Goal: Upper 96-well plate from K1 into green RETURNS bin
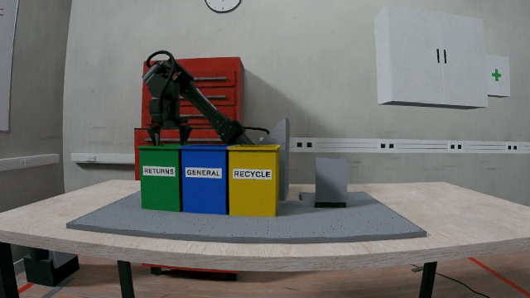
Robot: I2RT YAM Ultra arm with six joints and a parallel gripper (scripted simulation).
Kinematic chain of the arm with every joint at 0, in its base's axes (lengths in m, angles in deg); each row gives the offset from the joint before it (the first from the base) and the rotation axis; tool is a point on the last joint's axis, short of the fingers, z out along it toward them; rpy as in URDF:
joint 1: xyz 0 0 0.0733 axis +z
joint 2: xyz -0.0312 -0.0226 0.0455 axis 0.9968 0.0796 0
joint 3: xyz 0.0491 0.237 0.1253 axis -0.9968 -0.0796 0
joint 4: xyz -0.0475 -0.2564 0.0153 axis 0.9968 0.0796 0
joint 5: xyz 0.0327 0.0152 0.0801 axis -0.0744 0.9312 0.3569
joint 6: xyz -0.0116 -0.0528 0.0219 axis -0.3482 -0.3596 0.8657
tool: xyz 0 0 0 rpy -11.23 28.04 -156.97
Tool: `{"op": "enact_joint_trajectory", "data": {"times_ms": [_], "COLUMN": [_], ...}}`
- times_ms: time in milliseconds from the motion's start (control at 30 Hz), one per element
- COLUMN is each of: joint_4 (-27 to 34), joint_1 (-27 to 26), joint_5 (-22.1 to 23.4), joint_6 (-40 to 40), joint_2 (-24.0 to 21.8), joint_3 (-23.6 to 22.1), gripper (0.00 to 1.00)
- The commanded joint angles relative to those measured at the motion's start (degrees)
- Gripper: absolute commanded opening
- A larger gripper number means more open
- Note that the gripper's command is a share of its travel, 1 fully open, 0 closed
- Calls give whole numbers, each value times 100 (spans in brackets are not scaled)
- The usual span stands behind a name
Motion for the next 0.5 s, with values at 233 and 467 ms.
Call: {"op": "enact_joint_trajectory", "data": {"times_ms": [233,467], "joint_4": [-311,-402], "joint_1": [28,14], "joint_5": [-1,8], "joint_6": [-194,-253], "joint_2": [-223,-234], "joint_3": [-134,-108], "gripper": [0,0]}}
